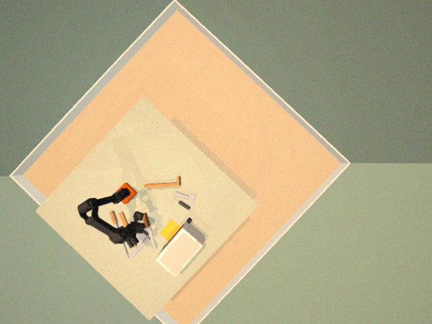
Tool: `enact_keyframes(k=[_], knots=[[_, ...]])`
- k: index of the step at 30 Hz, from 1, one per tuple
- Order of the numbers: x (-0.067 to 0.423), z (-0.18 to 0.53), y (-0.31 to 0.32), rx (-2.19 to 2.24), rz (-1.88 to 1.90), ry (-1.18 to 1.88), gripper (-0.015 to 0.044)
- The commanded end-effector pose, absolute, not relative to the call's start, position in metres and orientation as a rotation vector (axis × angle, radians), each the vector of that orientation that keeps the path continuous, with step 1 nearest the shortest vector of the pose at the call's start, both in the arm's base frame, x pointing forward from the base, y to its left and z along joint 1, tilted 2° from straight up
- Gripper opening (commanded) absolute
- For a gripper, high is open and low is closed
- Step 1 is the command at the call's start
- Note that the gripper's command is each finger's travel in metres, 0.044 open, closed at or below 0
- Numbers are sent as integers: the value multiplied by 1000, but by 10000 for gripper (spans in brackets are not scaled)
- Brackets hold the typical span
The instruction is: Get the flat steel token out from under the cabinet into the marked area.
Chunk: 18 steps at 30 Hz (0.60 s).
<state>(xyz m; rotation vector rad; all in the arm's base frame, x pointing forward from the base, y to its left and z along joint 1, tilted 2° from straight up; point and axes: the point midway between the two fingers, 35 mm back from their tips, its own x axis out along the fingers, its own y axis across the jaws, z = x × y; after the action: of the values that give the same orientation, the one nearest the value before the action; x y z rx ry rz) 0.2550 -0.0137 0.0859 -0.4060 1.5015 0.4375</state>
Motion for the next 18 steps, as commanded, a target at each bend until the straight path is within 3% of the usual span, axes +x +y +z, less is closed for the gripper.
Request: enact_keyframes(k=[1,18], knots=[[255,86,-14,-435,464,1496,270],[255,86,-14,-541,567,1470,270]])
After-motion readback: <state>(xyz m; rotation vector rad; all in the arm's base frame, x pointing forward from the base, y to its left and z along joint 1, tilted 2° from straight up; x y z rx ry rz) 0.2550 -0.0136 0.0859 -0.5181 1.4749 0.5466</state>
